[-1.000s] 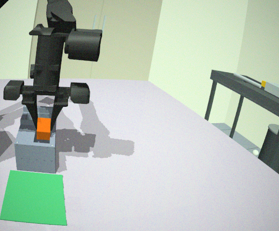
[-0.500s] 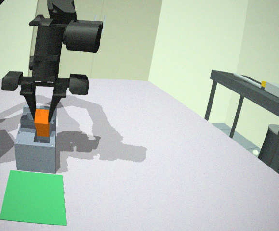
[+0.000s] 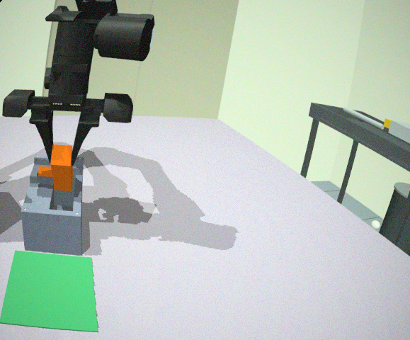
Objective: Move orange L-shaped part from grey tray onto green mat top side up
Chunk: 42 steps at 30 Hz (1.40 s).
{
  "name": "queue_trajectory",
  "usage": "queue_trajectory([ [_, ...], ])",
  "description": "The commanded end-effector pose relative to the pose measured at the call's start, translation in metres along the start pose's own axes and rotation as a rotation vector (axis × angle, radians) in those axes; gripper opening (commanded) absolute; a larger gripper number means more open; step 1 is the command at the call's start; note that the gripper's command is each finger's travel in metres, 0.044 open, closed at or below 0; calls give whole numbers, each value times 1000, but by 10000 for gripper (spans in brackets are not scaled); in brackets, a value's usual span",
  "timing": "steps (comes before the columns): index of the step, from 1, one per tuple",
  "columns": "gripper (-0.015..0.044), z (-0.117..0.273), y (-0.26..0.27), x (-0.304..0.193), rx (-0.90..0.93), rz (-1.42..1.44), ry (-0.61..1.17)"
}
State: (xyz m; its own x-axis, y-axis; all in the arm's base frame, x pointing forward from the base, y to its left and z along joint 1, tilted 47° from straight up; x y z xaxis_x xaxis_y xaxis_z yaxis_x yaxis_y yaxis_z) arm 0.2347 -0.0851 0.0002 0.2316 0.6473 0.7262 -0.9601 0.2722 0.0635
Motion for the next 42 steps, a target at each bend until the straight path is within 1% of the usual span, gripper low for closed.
queue_trajectory([
  [1, 0, 7, -3, 1, -6, 8, 0],
  [24, 0, 43, -2, 1, -6, 8, 1],
  [32, 0, 44, -2, 0, -6, 8, 1],
  [42, 0, 41, 4, -40, -6, 8, 3],
])
Point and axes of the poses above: the point midway between the two fingers, 35 mm back from their tips, its own z axis back along the fingers, its own y axis across the jaws, x = y × z, the point moved 6 cm from there along z, back along the fingers, and after that the axes turned 3 degrees about z, right-handed, at the moved point
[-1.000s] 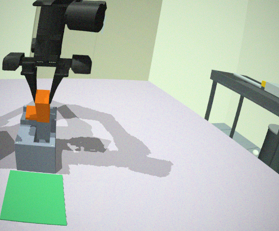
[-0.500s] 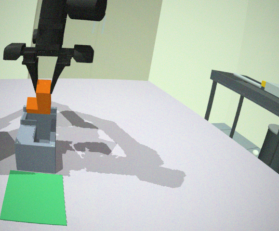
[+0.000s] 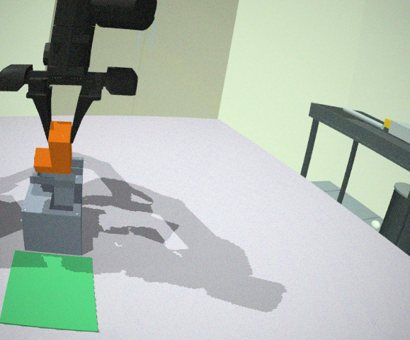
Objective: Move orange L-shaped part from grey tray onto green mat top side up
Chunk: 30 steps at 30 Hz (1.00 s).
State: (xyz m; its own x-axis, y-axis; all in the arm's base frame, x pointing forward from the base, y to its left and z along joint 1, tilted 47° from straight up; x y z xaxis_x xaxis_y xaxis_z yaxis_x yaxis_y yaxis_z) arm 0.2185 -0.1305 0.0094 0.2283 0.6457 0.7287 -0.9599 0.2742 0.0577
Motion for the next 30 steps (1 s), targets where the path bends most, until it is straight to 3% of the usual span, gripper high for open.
queue_trajectory([
  [1, 0, 0, 1, -18, -1, 5, 7],
  [30, 0, 2, 17, -138, -2, 6, 14],
])
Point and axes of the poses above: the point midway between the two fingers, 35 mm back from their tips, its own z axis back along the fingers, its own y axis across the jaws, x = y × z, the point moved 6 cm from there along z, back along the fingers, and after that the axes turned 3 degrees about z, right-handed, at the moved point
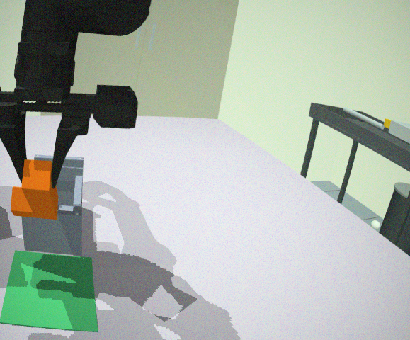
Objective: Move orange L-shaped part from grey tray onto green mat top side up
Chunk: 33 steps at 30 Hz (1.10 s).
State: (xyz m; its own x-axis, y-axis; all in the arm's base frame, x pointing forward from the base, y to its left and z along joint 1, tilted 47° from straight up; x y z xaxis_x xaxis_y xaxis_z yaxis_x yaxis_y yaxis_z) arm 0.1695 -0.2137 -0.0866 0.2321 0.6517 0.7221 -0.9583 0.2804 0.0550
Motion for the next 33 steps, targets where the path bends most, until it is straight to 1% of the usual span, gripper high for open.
queue_trajectory([
  [1, 0, 0, -2, -3, 4, 8, 5],
  [33, 0, -48, -2, -3, 4, 9, 3],
])
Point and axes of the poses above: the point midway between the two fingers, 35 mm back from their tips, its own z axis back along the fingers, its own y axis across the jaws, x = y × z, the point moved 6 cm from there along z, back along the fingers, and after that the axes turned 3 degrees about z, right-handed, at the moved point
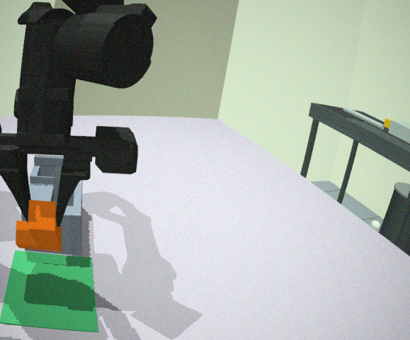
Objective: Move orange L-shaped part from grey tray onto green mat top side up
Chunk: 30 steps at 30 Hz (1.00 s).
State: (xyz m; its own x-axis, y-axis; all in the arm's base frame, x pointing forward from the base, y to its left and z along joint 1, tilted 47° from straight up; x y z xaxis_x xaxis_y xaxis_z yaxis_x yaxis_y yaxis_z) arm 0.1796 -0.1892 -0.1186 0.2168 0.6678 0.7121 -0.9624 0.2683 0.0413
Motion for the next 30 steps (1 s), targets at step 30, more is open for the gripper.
queue_trajectory([
  [30, 0, -40, 3, 3, 4, -9, -14],
])
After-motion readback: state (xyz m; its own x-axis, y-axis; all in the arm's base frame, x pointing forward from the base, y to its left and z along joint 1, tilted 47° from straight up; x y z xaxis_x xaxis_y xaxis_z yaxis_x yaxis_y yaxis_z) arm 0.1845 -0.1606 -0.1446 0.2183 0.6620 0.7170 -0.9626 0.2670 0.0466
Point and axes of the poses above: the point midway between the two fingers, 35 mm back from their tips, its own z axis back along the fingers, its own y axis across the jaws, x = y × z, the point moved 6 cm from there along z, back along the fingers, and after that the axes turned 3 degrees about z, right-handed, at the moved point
